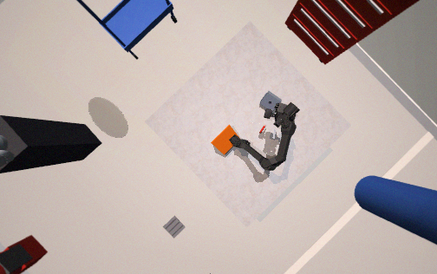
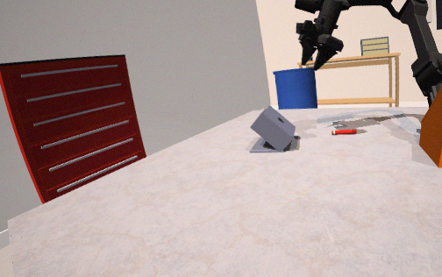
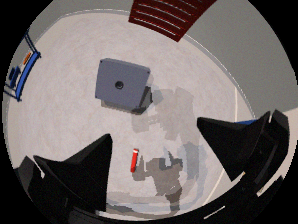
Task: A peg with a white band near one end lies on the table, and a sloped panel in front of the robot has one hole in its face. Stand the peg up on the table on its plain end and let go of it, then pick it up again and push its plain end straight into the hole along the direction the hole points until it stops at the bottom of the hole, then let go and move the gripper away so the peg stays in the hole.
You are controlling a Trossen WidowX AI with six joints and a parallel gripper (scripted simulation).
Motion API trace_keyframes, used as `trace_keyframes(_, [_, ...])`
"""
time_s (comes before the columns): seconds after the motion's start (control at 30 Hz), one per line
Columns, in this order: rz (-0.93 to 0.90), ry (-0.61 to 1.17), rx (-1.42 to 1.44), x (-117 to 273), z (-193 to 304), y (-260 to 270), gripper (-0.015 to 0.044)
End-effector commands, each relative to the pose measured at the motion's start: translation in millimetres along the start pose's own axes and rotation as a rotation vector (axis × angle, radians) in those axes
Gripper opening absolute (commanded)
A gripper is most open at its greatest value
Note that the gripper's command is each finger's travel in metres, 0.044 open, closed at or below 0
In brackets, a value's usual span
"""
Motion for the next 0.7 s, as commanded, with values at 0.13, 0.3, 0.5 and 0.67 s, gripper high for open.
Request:
trace_keyframes(0.13, [-0.077, 0.204, -0.166, -49.3, 41.4, 8.2, 0.0440])
trace_keyframes(0.3, [-0.111, 0.320, -0.272, -72.3, 68.1, 13.2, 0.0440])
trace_keyframes(0.5, [-0.147, 0.458, -0.396, -94.4, 100.8, 21.3, 0.0440])
trace_keyframes(0.67, [-0.150, 0.474, -0.410, -96.5, 104.5, 22.3, 0.0440])
Point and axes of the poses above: the point midway between the two fingers, 35 mm back from their tips, its own x axis back along the fingers, its own y axis across the jaws, z = x × y, the point moved 3 cm from there along x, back along the fingers
